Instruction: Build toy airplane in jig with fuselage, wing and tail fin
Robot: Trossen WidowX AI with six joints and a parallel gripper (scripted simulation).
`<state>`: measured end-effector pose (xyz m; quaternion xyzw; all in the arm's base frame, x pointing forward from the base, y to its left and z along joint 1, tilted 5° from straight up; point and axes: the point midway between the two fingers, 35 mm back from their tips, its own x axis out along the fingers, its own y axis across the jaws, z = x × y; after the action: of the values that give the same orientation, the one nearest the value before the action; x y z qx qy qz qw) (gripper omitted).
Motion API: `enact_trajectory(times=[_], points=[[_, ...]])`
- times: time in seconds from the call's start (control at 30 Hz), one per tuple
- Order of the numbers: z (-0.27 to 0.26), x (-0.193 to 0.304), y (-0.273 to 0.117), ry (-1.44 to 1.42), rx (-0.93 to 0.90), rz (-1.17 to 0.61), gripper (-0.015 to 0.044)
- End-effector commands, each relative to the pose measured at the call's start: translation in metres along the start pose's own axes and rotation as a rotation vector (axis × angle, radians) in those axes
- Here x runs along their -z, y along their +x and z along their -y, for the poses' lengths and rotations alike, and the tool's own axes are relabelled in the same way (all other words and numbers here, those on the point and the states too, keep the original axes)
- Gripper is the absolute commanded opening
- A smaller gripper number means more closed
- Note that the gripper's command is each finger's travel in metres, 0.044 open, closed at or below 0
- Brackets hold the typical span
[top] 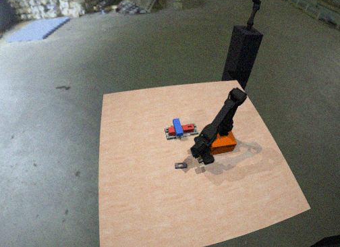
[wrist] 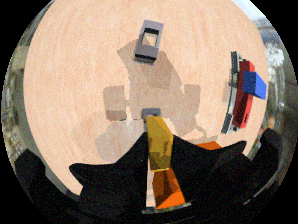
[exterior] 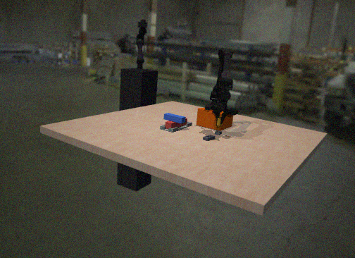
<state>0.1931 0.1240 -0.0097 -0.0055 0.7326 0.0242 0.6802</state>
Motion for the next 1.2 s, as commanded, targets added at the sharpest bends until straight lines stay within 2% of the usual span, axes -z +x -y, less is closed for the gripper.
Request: enact_trajectory(times=[0.0,0.77,1.17], points=[[-0.001,-0.002,-0.016,-0.003,-0.004,0.011,0.0],[0.004,0.005,-0.087,0.017,-0.009,0.015,0.0],[0.025,-0.006,-0.085,0.024,-0.007,0.02,0.0]])
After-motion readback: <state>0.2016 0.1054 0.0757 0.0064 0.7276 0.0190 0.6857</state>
